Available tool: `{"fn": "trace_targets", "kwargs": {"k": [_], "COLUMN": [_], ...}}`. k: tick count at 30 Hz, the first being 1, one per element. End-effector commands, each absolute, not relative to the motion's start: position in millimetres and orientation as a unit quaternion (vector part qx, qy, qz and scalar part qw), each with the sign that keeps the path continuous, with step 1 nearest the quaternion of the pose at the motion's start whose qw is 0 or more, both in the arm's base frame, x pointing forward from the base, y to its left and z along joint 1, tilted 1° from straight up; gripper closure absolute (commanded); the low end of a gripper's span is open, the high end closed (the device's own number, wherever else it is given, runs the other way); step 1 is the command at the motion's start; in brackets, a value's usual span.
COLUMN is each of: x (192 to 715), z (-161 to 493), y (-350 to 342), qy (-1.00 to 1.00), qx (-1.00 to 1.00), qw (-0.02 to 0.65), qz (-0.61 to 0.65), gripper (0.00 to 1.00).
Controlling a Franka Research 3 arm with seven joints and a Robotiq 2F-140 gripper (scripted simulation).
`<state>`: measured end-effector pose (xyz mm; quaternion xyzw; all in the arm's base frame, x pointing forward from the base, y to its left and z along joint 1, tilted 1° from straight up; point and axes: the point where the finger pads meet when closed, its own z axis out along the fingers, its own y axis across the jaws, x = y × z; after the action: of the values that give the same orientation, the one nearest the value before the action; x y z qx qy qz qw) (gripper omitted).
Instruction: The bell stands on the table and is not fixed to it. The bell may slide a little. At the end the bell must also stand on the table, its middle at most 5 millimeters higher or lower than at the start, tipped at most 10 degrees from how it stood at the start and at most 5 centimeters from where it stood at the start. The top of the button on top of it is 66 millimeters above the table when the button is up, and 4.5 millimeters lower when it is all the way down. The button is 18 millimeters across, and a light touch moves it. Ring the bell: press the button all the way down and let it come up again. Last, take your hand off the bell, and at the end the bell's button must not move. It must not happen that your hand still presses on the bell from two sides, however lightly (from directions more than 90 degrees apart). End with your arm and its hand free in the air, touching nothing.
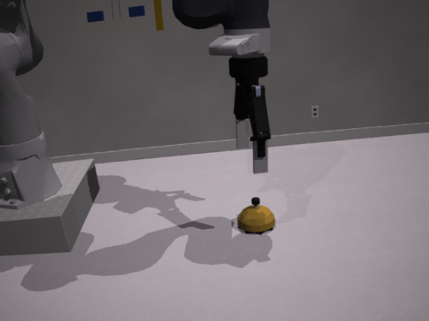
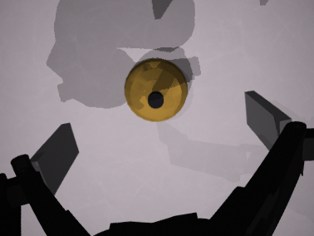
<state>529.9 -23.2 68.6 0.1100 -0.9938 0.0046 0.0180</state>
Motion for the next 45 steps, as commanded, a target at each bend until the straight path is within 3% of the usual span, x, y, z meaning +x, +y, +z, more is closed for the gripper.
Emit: {"fn": "trace_targets", "kwargs": {"k": [1,15,16,45], "x": [535.6,535.6,535.6,535.6], "z": [69.8,69.8,69.8,69.8], "y": [-25.5,-25.5,-25.5,-25.5], "qy": [-0.996,-0.996,-0.996,-0.996], "qx": [0.09,0.09,0.09,0.09], "qw": [0.008,0.008,0.008,0.008], "qz": [0.009,0.009,0.009,0.009], "gripper": [0.0,0.0,1.0,1.0]}}
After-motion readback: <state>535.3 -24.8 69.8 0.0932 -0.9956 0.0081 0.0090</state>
